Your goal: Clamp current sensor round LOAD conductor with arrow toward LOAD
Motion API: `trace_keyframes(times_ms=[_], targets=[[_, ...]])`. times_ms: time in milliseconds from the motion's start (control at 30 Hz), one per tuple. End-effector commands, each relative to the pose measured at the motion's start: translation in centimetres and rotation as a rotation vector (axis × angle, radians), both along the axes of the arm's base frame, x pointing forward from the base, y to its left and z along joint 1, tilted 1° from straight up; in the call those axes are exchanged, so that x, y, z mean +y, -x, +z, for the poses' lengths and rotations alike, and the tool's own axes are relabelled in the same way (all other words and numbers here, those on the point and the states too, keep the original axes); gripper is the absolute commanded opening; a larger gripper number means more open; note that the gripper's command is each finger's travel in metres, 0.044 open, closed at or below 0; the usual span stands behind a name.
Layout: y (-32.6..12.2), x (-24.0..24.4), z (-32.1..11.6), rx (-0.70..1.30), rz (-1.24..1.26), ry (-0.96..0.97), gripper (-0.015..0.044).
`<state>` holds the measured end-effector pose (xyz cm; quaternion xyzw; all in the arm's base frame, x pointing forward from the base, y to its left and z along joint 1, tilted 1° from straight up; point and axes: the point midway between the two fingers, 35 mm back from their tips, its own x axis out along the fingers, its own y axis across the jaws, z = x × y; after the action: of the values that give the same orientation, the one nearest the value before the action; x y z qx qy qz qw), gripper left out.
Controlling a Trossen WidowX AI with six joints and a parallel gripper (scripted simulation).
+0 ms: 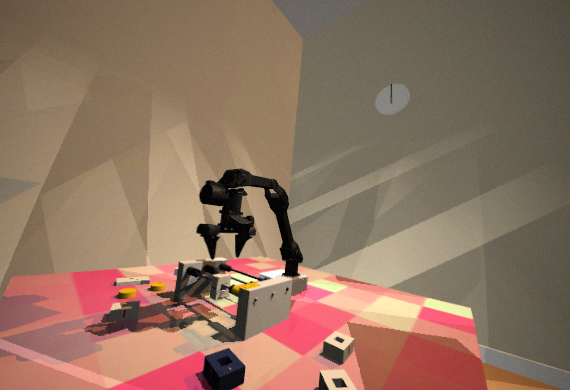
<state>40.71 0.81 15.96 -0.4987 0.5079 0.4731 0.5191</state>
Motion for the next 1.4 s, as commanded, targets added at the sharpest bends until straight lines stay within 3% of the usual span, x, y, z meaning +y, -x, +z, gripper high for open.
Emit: trace_keyframes(times_ms=[0,1000,1367], targets=[[-0.1,0.1,0.2,-0.005,-0.003,-0.006,0.044],[0.0,0.1,0.1,-0.002,-0.014,0.004,0.044],[2.6,3.9,-1.2,-0.104,-0.82,0.249,0.044]])
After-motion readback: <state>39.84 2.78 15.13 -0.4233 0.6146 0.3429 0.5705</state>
